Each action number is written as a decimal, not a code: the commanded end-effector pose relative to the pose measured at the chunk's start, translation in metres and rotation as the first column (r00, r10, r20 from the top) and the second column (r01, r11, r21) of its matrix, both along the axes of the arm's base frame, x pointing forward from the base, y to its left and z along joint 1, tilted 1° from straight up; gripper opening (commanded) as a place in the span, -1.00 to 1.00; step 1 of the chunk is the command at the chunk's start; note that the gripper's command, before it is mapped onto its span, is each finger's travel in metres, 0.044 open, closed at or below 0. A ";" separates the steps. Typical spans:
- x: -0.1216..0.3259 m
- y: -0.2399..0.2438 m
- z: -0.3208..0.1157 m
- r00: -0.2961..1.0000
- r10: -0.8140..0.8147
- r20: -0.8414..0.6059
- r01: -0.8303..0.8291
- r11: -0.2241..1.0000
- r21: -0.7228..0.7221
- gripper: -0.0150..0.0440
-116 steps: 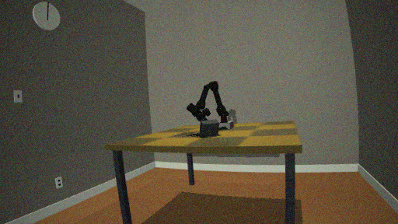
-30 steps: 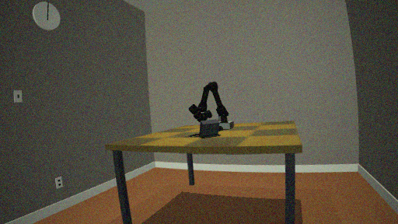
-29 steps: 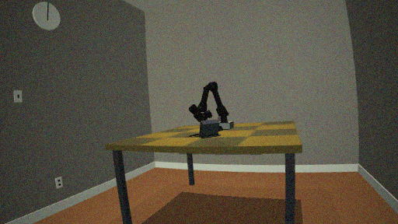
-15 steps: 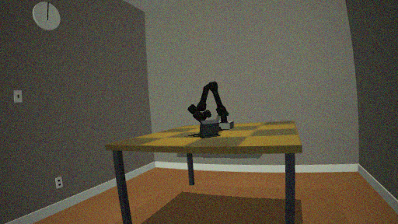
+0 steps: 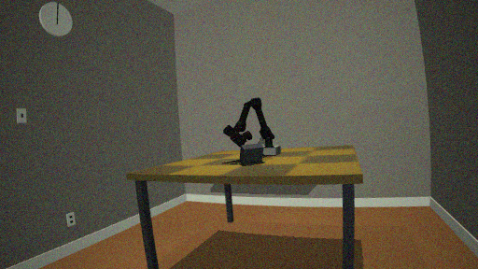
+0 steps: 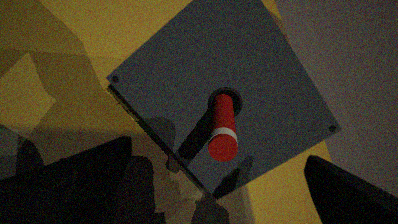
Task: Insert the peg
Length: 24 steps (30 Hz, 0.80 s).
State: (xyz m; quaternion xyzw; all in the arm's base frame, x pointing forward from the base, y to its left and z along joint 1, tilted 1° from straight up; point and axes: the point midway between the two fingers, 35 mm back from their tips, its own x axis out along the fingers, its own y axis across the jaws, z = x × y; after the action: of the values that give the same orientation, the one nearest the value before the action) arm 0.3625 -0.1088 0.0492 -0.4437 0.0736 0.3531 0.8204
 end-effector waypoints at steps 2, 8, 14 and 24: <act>-0.005 -0.006 0.004 1.000 0.002 0.004 -0.002 1.000 -0.003 1.00; -0.012 -0.011 0.007 1.000 0.002 0.003 -0.002 1.000 -0.003 1.00; -0.019 -0.016 0.009 1.000 0.001 0.002 -0.001 1.000 -0.003 1.00; -0.030 -0.024 0.014 1.000 -0.001 0.004 0.001 1.000 -0.001 1.00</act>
State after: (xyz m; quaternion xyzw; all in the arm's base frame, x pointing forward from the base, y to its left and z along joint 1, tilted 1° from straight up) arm 0.3353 -0.1291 0.0595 -0.4424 0.0755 0.3534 0.8208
